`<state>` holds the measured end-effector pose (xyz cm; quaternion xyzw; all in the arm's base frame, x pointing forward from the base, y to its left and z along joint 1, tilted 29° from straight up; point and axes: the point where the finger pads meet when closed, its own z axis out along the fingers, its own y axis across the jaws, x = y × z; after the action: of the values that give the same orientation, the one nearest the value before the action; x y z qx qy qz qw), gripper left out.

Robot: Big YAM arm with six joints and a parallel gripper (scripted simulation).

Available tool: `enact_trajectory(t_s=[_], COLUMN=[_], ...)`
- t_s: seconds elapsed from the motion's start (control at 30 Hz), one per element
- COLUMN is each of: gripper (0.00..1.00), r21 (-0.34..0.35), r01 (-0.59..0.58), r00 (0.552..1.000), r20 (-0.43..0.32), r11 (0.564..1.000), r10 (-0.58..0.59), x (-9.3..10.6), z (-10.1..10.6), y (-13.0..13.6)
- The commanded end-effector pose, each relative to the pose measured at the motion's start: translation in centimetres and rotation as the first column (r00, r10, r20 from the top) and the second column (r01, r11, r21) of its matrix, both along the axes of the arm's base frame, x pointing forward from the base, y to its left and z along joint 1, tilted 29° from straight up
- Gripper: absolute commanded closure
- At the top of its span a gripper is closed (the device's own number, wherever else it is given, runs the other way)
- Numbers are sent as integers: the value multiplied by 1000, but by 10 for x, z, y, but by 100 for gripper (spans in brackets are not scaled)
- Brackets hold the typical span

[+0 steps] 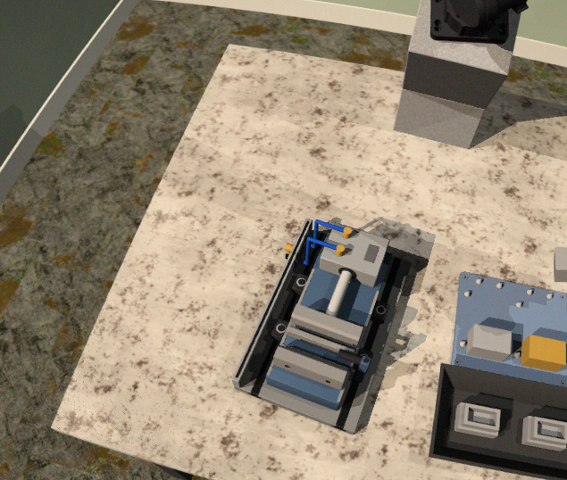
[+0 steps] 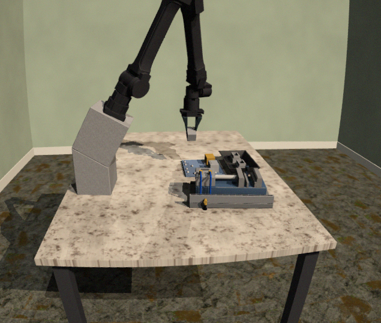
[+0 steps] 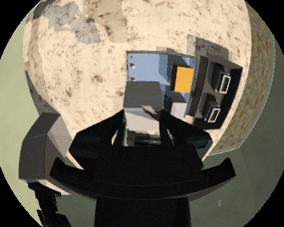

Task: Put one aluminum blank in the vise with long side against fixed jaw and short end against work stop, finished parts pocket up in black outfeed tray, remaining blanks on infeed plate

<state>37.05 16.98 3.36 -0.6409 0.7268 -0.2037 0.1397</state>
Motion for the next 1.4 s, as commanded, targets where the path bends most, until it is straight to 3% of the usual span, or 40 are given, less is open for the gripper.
enact_trajectory(t_s=[0.0,0.7,1.17,1.37], gripper=[100,100,100,100], r21=[8,-123,-255,-268], r01=[1,86,145,157], r00=[1000,996,989,987], r20=[22,-8,0,14], r11=[1000,989,956,950], r10=[-1,-88,-150,-159], x=[11,8,7,8], z=[14,8,7,13], y=[13,14,15,16])
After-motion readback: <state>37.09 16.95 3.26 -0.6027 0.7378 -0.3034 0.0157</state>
